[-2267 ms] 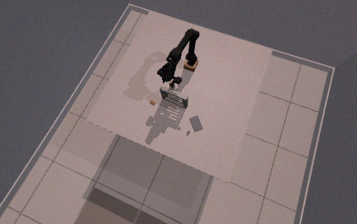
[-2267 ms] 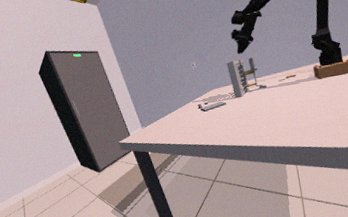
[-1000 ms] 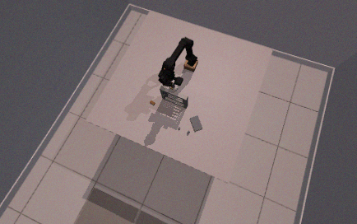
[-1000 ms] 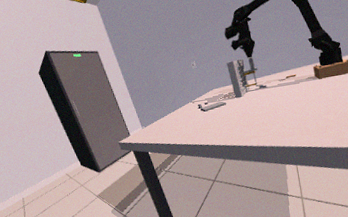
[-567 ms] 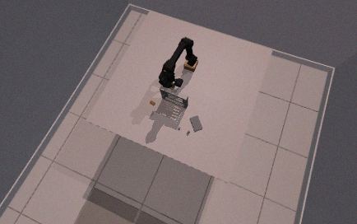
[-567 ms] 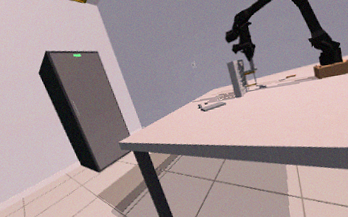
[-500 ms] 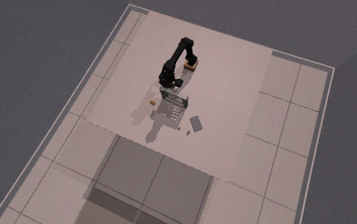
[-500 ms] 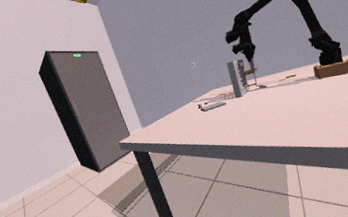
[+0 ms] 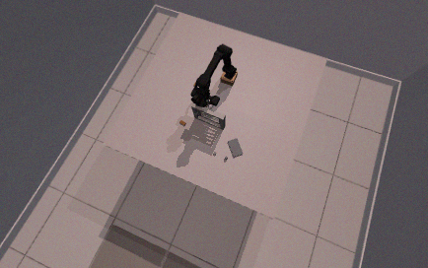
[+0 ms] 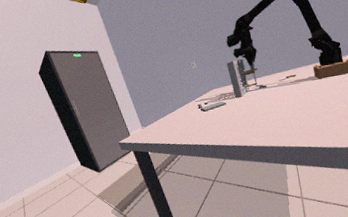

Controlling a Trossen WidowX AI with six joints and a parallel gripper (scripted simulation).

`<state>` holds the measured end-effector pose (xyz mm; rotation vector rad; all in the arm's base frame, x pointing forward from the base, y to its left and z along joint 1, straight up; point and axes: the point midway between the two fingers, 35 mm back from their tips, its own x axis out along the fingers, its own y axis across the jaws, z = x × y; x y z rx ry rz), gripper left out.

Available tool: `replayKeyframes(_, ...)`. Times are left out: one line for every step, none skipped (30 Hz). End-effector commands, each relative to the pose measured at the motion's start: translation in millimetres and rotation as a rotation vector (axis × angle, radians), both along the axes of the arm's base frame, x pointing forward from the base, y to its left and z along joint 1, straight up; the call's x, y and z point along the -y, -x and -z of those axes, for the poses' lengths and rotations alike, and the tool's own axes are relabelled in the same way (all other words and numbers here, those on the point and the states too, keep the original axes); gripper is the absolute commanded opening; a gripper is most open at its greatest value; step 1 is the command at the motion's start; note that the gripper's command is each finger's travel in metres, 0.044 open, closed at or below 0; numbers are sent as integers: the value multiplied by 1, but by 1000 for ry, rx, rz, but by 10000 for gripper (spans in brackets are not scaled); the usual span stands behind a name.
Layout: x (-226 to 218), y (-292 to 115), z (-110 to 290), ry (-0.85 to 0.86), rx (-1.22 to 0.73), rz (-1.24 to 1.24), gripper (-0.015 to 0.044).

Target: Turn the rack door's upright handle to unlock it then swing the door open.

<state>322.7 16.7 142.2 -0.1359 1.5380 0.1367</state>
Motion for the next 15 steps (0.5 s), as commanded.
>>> replayKeyframes(1,1,4,5,4,-3,297)
replayKeyframes(1,1,4,5,4,-3,271)
replayKeyframes(1,1,4,5,4,-3,245)
replayKeyframes(1,1,4,5,4,-3,218)
replayKeyframes(1,1,4,5,4,-3,192)
replayKeyframes(1,1,4,5,4,-3,166)
replayKeyframes(1,1,4,5,4,-3,140)
replayKeyframes(1,1,4,5,4,-3,113)
replayKeyframes(1,1,4,5,4,-3,107)
replayKeyframes(1,1,4,5,4,-3,100)
replayKeyframes(1,1,4,5,4,-3,93)
replayKeyframes(1,1,4,5,4,-3,87)
replayKeyframes(1,1,4,5,4,-3,80)
replayKeyframes(1,1,4,5,4,-3,73)
replayKeyframes(1,1,4,5,4,-3,67)
